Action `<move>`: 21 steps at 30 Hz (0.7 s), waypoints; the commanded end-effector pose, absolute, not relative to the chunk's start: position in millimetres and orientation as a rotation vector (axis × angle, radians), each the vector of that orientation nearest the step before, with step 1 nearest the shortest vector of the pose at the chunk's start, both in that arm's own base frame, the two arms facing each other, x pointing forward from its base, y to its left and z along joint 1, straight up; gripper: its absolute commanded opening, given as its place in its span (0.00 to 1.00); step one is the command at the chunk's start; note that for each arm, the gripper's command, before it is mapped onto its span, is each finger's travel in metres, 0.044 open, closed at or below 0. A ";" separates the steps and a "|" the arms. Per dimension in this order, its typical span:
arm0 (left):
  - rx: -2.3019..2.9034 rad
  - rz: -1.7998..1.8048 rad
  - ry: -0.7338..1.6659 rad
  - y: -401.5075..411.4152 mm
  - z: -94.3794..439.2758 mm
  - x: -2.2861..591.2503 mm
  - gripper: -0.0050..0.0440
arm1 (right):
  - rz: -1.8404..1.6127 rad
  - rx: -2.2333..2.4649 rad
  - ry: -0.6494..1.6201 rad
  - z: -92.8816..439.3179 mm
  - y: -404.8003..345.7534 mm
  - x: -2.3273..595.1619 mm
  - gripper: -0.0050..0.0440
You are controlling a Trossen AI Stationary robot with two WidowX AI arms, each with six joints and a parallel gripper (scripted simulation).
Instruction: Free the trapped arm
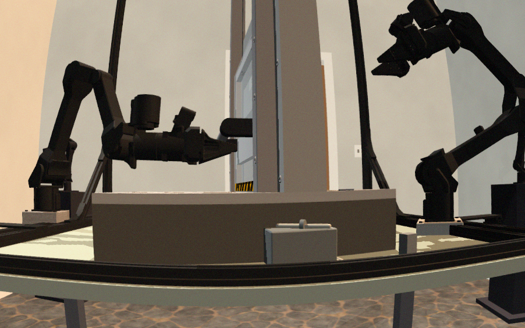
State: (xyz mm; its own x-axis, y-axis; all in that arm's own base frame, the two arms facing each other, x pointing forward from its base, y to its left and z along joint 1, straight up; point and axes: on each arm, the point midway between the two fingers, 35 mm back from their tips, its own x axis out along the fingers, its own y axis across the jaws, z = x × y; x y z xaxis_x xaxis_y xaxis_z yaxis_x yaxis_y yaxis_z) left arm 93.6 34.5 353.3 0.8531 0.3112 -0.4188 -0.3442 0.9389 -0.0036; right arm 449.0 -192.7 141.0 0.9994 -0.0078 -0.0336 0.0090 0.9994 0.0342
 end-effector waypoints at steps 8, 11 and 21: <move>-0.077 0.341 0.428 34.1 353.3 93.9 0.92 | -0.015 0.000 -0.040 128.6 -193.0 451.0 0.92; -0.077 0.341 0.428 34.1 353.3 93.9 0.92 | -0.015 0.000 -0.040 124.2 -193.0 451.0 0.92; -0.077 0.341 0.428 34.1 353.3 93.9 0.92 | -0.011 -0.009 -0.042 128.3 -193.6 443.1 0.92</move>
